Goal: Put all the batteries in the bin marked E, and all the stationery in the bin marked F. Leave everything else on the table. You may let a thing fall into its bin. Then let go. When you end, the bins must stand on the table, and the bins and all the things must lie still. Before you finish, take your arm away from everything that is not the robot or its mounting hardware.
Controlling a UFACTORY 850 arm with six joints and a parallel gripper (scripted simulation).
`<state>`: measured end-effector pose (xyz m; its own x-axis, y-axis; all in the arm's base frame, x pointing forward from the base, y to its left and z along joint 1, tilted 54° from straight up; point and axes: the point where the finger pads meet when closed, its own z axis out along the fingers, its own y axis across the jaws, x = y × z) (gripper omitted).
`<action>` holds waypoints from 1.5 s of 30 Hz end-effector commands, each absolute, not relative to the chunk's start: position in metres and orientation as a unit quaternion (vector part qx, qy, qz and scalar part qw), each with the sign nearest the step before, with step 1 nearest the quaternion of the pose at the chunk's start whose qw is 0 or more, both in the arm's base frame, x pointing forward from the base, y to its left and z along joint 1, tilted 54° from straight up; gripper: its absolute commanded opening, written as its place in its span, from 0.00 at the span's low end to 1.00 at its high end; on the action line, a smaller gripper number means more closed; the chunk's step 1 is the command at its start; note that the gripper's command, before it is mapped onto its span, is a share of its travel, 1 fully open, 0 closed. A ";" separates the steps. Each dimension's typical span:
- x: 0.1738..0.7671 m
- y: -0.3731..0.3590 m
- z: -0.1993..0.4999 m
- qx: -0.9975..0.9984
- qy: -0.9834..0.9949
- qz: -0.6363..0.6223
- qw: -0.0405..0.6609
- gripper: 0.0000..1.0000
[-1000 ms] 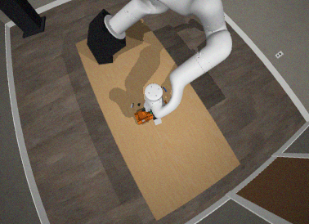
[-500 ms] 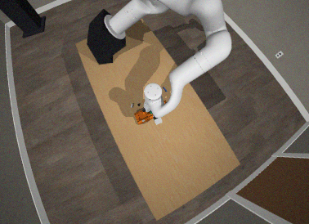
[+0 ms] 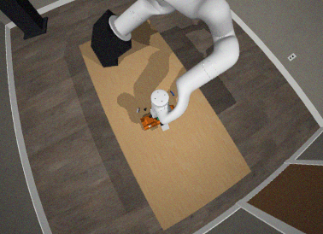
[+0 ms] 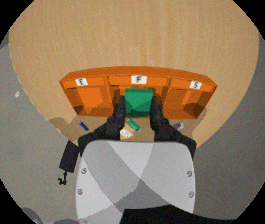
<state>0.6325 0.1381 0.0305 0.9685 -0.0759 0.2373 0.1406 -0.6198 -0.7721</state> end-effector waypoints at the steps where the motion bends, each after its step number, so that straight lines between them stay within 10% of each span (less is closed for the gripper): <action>1: 0.635 0.143 0.027 -0.891 -0.018 -0.125 0.435 0.00; 15: 0.635 0.146 0.025 -0.891 -0.018 -0.125 0.436 0.00; 16: 0.635 0.146 0.025 -0.891 -0.018 -0.125 0.436 0.47; 45: 0.633 0.135 0.032 -0.891 -0.018 -0.125 0.435 0.47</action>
<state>0.6328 0.1386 0.0299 0.9684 -0.0761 0.2375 0.1407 -0.6198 -0.7721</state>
